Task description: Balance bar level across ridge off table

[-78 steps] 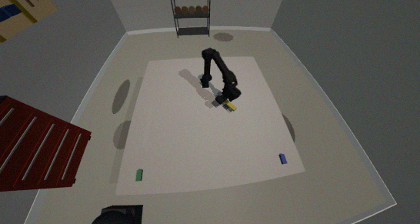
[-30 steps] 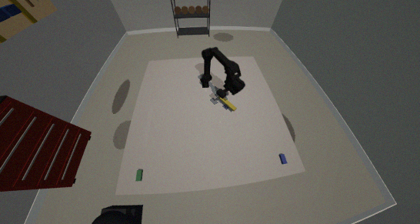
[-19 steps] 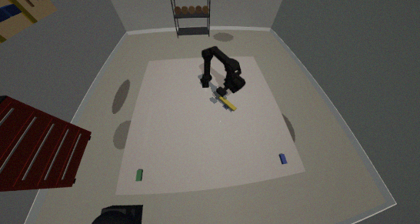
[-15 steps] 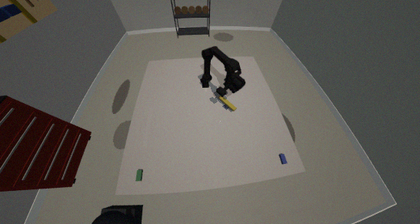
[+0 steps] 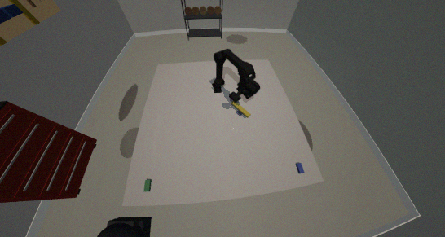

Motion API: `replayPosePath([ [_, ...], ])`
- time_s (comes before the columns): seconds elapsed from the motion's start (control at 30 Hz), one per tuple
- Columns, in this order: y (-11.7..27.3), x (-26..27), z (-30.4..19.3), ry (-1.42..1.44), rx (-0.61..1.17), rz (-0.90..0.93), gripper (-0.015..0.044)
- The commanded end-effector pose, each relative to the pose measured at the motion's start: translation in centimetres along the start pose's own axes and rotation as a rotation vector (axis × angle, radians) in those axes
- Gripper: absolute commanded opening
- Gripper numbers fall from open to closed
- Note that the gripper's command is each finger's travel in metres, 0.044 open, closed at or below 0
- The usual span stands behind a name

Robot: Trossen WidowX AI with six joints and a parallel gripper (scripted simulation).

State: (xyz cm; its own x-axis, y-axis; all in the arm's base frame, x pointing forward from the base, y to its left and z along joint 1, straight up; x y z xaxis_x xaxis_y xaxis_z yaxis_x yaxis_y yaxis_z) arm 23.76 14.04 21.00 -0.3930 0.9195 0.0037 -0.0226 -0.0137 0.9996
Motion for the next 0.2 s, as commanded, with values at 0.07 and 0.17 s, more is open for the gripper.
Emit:
replayPosePath([
  [0.07,-0.03,0.0,-0.02,0.0,0.003,0.0,0.044],
  [0.17,-0.03,0.0,-0.02,0.0,0.003,0.0,0.044],
])
Point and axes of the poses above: the point midway between the two fingers, 35 mm back from their tips, its own y axis back along the fingers, its own x axis across the jaws, z = x × y, the point moved 1 cm from there along y, back along the fingers, and after that the axes turned 14 degrees about -y, right-handed, at the moved point
